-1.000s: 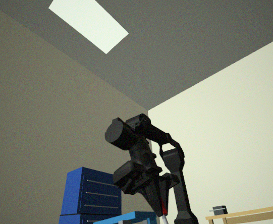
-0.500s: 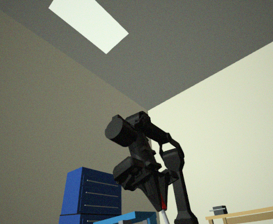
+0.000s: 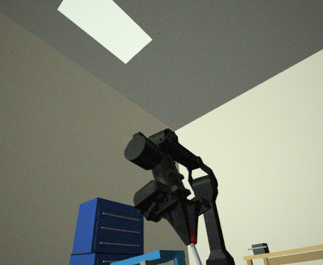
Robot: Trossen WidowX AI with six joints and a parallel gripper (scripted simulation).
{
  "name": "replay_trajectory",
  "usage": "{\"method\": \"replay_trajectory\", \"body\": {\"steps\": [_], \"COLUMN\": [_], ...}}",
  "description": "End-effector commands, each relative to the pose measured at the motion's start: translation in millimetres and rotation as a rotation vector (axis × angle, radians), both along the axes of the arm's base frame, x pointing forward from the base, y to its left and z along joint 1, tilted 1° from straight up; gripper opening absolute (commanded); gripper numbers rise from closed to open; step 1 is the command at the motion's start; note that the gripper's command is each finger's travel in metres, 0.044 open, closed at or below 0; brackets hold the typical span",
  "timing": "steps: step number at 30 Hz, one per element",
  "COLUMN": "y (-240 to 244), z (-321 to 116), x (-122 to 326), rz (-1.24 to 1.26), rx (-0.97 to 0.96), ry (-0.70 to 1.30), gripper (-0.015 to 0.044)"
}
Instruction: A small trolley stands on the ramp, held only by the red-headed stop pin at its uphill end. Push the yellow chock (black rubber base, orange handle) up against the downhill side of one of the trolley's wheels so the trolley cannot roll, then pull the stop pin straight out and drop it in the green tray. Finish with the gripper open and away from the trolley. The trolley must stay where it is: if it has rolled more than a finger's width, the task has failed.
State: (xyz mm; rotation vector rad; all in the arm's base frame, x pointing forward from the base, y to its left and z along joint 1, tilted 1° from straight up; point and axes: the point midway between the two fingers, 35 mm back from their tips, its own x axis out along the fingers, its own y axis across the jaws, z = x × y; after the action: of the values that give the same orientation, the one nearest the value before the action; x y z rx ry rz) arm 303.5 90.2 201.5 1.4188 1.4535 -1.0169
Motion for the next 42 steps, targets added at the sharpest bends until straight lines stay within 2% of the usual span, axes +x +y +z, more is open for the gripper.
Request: {"method": "replay_trajectory", "body": {"steps": [1, 19, 42], "y": [6.1, 30.0, 30.1], "z": [2.7, 7.9, 4.3], "x": [0.6, -1.5, -78.8], "rz": [0.002, 0.002, 0.002], "rx": [0.006, 0.009, 0.009], "ry": [-0.005, -0.005, 0.002], "gripper": [0.0000, 0.0000, 0.0000]}}
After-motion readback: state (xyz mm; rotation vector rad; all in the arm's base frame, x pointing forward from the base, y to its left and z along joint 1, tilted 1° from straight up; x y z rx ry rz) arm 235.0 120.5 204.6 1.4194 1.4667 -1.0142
